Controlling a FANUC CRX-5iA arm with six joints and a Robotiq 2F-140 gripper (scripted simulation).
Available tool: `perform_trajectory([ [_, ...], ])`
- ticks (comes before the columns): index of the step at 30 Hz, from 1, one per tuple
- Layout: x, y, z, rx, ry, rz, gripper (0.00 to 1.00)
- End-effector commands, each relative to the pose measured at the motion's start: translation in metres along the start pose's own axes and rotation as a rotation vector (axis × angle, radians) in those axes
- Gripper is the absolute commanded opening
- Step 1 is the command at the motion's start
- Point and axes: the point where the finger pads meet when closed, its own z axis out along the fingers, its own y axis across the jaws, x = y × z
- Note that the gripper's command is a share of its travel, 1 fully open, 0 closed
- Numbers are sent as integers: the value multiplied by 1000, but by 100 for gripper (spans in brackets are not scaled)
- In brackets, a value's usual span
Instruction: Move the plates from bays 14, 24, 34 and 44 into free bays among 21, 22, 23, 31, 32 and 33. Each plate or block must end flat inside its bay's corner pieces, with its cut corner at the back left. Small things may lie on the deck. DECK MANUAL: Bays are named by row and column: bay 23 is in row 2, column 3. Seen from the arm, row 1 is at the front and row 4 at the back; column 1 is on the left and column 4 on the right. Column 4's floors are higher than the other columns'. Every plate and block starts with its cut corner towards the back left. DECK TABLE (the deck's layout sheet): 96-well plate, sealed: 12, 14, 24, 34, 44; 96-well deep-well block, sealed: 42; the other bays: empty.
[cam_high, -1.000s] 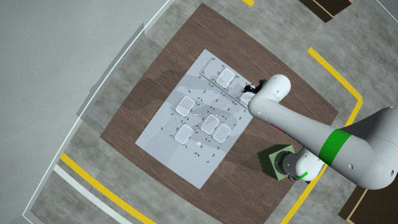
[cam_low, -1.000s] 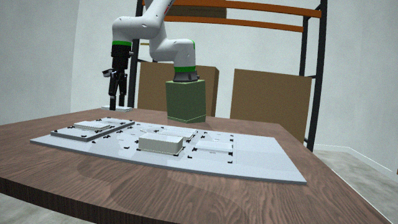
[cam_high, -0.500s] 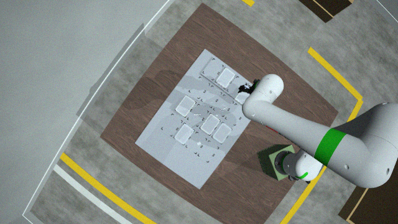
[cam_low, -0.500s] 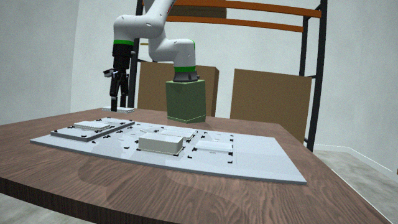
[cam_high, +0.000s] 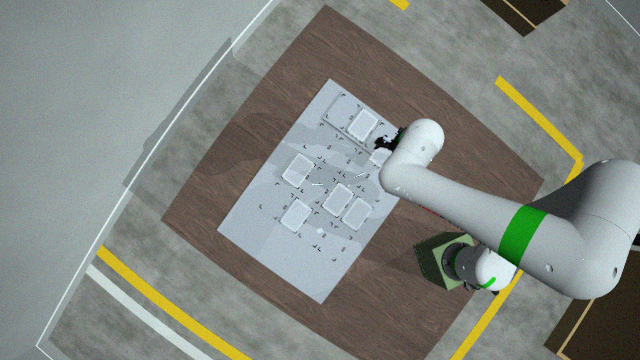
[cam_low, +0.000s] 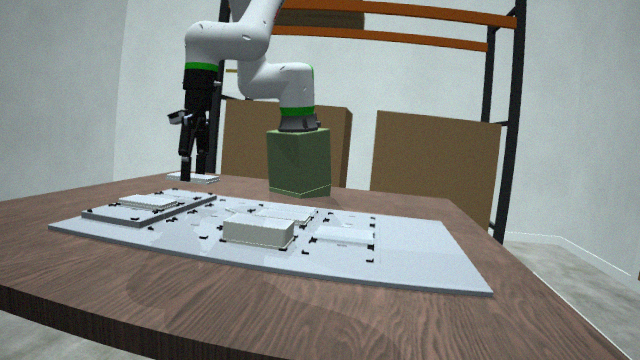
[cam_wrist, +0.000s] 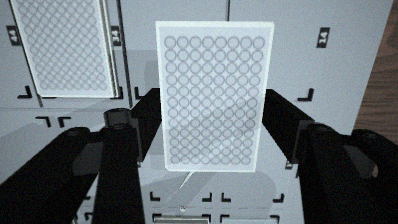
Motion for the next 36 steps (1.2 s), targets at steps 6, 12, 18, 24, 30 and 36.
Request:
perform_trajectory([
  [6,-12,-17,0,1,1,0,10],
  [12,-22,-30,0,1,1,0,10],
  [18,-29,-39,0,1,1,0,10],
  [24,-38,-51,-1,1,1,0,10],
  [30,-48,-64,-1,1,1,0,10],
  [36,-55,-72,-1,1,1,0,10],
])
